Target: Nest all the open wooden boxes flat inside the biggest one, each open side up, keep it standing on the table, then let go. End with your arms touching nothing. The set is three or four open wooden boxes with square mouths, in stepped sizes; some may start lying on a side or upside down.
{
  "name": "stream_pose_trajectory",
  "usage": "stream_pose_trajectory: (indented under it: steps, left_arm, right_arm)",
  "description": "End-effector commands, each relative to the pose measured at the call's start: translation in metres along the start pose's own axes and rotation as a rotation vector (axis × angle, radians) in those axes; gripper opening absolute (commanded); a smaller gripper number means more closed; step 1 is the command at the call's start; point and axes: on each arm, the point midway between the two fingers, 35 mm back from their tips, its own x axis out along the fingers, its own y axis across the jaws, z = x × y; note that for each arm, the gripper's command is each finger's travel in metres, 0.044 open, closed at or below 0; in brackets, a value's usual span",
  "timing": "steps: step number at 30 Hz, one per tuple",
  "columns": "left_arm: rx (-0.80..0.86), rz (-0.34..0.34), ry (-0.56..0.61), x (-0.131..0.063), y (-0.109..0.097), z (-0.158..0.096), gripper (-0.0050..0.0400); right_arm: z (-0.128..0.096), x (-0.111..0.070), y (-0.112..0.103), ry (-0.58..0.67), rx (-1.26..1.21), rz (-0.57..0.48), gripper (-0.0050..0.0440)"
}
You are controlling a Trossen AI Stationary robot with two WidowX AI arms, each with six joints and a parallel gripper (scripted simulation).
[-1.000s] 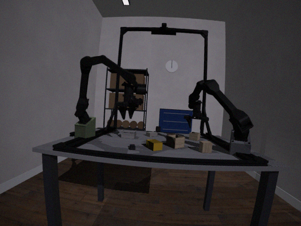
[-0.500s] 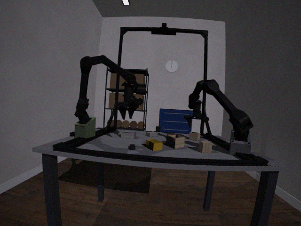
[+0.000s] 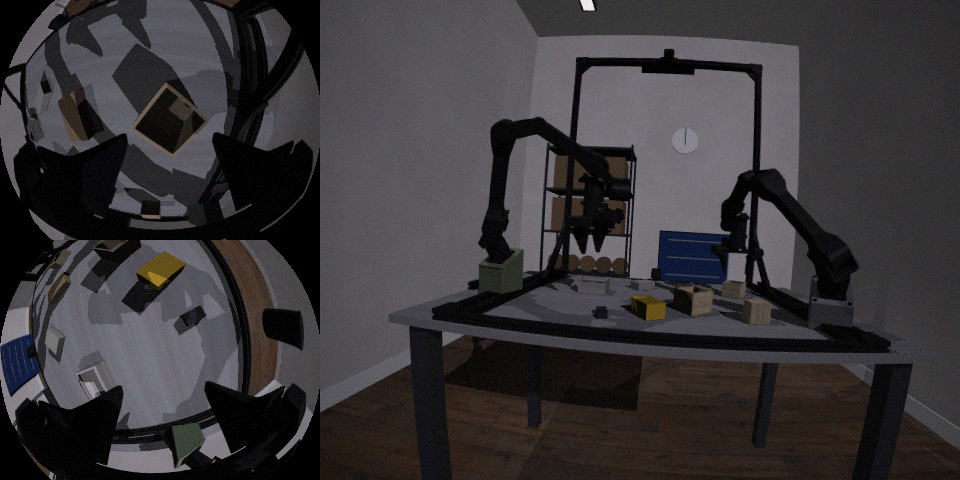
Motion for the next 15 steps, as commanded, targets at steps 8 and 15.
stream_pose_trajectory:
  steps: [8,15]
  left_arm:
    - [-0.554,-0.002,0.002,0.0003,-0.0002,-0.0004,0.0400]
    - [-0.948,-0.003,0.002,0.0003,-0.0002,-0.0004,0.0400]
  right_arm:
    - [-0.0005,0.0001,0.0001,0.003,-0.004,0.001,0.0400]
    - [-0.0005,0.0001,0.0001,0.003,-0.004,0.001,0.0400]
